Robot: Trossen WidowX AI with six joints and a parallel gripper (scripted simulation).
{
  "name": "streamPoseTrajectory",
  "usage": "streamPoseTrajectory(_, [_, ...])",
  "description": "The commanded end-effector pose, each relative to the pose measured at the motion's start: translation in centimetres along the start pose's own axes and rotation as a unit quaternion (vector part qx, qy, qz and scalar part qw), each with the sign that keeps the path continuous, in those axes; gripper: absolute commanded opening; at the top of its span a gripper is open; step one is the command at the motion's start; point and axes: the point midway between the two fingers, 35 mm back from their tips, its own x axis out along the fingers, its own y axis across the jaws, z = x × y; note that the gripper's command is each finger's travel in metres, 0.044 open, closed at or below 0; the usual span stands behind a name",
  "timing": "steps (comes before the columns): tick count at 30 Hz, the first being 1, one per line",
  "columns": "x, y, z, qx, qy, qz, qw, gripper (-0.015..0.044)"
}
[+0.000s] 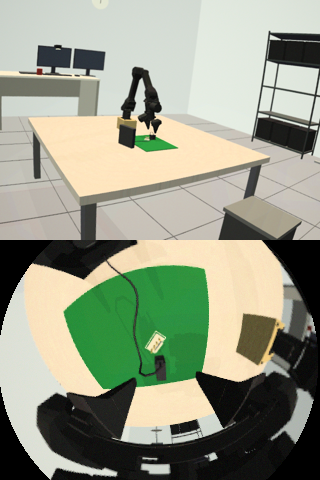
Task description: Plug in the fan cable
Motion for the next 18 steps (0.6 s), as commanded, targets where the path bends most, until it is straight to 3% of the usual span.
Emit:
streamPoseTrajectory(1, [0.0,0.5,-0.1,-0.001,0.002,0.012,1.000,0.0440])
streamPoseTrajectory(18, [2.7,0.5,0.6,-0.001,0.002,0.012,1.000,0.0440])
